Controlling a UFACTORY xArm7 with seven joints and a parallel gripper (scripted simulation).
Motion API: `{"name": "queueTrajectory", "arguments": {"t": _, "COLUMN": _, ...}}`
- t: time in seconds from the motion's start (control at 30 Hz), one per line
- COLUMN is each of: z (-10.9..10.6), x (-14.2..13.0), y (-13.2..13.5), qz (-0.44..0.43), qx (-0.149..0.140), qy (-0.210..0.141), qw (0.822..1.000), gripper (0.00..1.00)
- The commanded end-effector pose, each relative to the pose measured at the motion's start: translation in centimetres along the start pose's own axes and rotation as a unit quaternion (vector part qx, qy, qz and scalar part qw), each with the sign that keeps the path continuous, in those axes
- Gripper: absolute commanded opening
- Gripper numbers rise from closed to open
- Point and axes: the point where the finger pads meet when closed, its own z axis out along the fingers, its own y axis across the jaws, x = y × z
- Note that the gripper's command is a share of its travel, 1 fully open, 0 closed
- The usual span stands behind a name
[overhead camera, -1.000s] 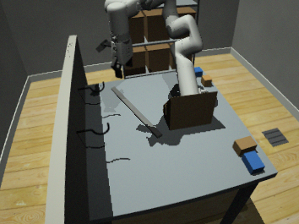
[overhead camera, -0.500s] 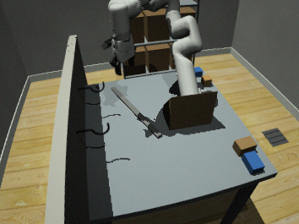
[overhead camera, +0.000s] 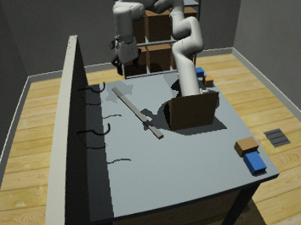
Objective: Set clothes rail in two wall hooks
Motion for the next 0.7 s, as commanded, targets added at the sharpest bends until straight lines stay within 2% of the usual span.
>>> {"name": "queueTrajectory", "arguments": {"t": 0.0, "z": 1.1, "x": 1.0, "y": 1.3, "qz": 0.039, "qx": 0.003, "qy": 0.003, "qw": 0.999, "gripper": 1.00}}
{"name": "queueTrajectory", "arguments": {"t": 0.07, "z": 1.1, "x": 1.0, "y": 1.3, "qz": 0.039, "qx": 0.003, "qy": 0.003, "qw": 0.999, "gripper": 1.00}}
{"name": "queueTrajectory", "arguments": {"t": 0.17, "z": 1.5, "x": 1.2, "y": 1.6, "qz": 0.084, "qx": -0.002, "qy": 0.008, "qw": 0.996, "gripper": 1.00}}
{"name": "queueTrajectory", "arguments": {"t": 0.67, "z": 2.6, "x": 1.9, "y": 2.7, "qz": 0.084, "qx": -0.002, "qy": 0.008, "qw": 0.996, "gripper": 1.00}}
